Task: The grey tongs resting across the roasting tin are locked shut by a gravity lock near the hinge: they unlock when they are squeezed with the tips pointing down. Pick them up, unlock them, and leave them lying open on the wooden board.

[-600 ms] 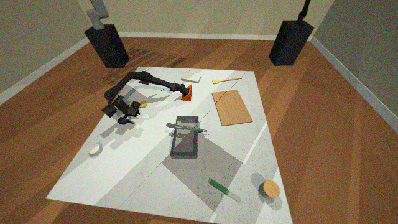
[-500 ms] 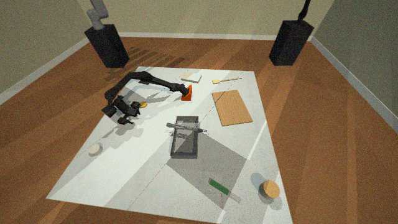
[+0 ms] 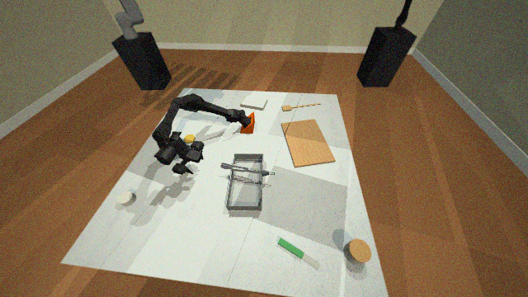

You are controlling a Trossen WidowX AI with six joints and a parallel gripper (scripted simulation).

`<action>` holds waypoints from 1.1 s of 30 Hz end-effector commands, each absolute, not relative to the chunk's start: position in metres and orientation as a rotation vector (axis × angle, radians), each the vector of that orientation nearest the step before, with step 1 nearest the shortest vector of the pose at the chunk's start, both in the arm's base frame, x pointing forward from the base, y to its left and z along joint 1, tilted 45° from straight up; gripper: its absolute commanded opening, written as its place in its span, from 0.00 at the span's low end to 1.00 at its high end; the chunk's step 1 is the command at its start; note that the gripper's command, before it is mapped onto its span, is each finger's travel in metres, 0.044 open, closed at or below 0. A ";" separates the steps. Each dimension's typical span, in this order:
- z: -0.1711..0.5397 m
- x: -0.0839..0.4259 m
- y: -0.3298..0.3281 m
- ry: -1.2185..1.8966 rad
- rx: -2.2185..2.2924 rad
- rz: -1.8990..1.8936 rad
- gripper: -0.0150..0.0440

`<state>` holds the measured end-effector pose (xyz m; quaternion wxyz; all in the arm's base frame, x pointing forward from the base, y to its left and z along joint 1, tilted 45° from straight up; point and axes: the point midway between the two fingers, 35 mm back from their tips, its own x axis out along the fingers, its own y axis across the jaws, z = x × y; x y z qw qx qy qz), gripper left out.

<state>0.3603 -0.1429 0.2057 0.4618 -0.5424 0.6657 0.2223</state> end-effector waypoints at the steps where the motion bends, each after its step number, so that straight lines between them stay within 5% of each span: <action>1: 0.174 0.381 -0.088 1.617 -1.364 0.555 1.00; 17: 0.061 0.366 0.027 1.792 -1.561 0.523 1.00; 33: 0.054 0.367 0.033 1.797 -1.567 0.520 1.00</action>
